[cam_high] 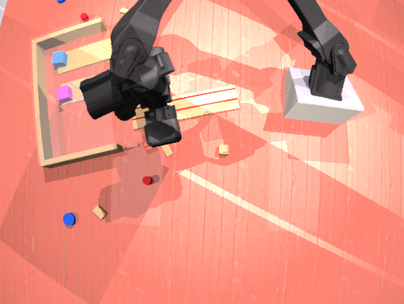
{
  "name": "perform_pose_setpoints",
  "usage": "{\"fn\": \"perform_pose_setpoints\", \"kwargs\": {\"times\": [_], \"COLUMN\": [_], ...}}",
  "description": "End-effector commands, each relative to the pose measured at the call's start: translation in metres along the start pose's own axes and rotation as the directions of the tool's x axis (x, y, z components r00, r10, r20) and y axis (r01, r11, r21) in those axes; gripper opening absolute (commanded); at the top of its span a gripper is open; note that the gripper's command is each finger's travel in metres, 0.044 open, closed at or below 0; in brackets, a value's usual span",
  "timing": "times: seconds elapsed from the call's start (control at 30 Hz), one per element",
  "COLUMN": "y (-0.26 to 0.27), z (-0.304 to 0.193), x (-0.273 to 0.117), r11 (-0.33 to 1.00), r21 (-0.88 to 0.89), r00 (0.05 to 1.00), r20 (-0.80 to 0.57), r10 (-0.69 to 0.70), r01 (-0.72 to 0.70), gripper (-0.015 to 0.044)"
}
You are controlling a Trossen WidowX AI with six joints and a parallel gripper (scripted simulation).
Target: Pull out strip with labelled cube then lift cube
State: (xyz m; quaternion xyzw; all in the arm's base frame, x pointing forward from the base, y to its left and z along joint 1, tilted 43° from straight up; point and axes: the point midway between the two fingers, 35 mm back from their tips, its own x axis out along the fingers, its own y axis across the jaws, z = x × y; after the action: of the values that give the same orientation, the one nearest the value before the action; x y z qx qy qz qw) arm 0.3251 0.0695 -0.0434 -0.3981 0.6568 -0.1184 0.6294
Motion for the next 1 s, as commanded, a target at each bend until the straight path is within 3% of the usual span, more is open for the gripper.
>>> {"fn": "perform_pose_setpoints", "kwargs": {"times": [0.0, 0.27, 0.47, 0.97], "y": [0.002, 0.005, 0.005, 0.005], "z": [-0.011, -0.030, -0.030, -0.030], "x": [-0.003, -0.003, -0.037, -0.038], "r11": [1.000, 1.000, 1.000, 1.000], "r21": [0.001, 0.000, 0.000, 0.000], "r00": [1.000, 1.000, 1.000, 1.000], "r20": [0.004, 0.003, 0.003, 0.003], "r10": [0.004, 0.004, 0.005, 0.005], "r01": [-0.004, -0.004, -0.005, -0.005], "gripper": [0.0000, 0.0000, 0.0000, 0.0000]}}
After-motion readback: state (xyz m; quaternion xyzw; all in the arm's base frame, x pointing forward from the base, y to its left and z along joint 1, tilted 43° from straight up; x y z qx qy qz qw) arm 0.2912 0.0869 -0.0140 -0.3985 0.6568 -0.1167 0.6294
